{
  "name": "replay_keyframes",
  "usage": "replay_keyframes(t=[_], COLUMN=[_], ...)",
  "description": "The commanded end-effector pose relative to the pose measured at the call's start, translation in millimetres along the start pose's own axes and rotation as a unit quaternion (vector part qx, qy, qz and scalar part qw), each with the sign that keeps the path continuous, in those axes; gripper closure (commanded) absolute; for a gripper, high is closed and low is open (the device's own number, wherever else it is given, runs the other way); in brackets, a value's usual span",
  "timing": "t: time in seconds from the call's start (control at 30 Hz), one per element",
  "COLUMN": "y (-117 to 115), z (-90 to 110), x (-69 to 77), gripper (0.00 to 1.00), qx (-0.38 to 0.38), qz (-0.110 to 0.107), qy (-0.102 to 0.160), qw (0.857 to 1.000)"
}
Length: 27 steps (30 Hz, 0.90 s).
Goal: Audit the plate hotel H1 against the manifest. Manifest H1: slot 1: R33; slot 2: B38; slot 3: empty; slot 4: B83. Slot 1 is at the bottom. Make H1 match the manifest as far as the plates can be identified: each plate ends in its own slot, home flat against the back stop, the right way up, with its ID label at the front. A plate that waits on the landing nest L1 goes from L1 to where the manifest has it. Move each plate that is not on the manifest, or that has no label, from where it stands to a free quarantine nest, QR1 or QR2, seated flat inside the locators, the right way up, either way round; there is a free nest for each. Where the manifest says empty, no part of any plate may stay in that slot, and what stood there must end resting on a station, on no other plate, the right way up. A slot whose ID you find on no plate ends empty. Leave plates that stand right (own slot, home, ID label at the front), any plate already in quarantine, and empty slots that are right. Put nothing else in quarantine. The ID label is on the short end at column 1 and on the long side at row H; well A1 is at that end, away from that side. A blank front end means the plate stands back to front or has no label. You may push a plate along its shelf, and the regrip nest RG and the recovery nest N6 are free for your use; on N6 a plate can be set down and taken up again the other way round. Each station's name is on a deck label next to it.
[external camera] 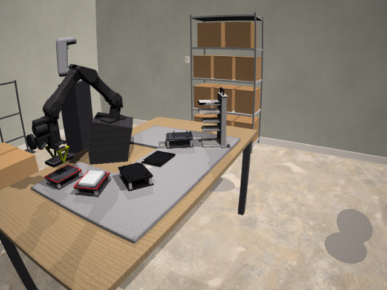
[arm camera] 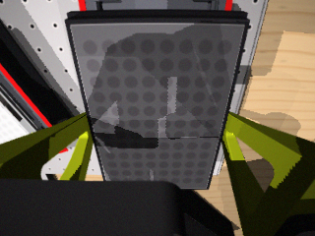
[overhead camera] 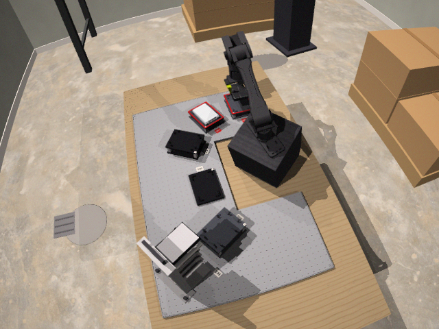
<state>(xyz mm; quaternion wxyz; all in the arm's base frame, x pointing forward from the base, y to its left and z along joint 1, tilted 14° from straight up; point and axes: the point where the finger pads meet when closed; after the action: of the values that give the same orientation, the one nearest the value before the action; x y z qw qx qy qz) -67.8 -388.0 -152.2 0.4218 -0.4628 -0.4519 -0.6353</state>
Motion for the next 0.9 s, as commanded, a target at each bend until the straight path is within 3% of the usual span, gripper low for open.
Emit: replay_keyframes(t=[0.0,0.23,0.57,0.67,0.87], y=[4,5,6,7,6], z=[-15,-3,2,-4,1], x=[11.3,7.8,7.5,10.1,0.2], gripper=[0.14,0.14,0.14,0.14,0.14], qx=[0.004,0.003,0.003,0.005,0.003], qz=[-0.001,-0.002,-0.002,-0.001,-0.002], qy=[-0.026,-0.014,-0.007,-0.016,-0.007], qw=[1.000,1.000,1.000,1.000,1.000])
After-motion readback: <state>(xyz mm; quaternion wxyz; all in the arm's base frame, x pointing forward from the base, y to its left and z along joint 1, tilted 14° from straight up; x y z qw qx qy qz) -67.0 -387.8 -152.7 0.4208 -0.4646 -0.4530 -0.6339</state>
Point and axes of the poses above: the point where the finger pads meet when closed, its own x axis back along the fingers, its own y axis across the jaws, z = x × y, and after that the axes turned 2 degrees about -x, right-handed
